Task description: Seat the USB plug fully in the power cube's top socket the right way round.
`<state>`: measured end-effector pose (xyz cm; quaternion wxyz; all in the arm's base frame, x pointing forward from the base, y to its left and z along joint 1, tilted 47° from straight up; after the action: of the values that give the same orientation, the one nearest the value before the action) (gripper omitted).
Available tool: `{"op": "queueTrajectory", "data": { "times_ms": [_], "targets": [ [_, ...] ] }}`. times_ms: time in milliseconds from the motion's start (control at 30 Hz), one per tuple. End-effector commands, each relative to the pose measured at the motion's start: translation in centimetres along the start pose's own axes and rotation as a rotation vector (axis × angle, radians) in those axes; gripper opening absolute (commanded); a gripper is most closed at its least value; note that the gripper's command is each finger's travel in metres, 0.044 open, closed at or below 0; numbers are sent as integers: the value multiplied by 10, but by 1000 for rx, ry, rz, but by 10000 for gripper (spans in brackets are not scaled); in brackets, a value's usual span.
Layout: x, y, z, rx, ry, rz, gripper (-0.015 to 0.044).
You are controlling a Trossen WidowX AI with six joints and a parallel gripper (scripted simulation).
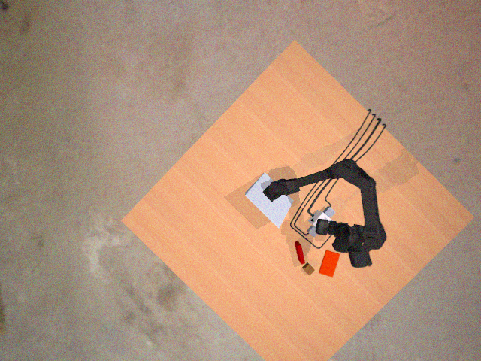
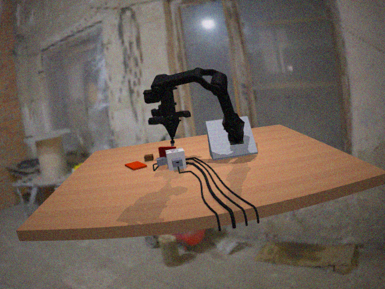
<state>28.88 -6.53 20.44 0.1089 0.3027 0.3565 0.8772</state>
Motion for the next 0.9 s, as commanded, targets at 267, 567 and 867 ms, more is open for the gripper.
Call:
{"op": "queueTrajectory", "data": {
  "times_ms": [267,567,867],
  "targets": [
    [0,0,0,0,-315,-2,0],
    [0,0,0,0,-533,-2,0],
    [0,0,0,0,-538,-2,0]
  ]
}}
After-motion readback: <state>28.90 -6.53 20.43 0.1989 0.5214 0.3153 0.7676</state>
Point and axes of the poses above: the point midway between the two fingers, 35 mm back from their tips, its own y axis back along the fingers, its own z axis across the jaws, x = y × z, the point moved 10 cm from there along y, back along the fingers, and after that the axes turned 14 degrees about y, right-handed, at the moved point
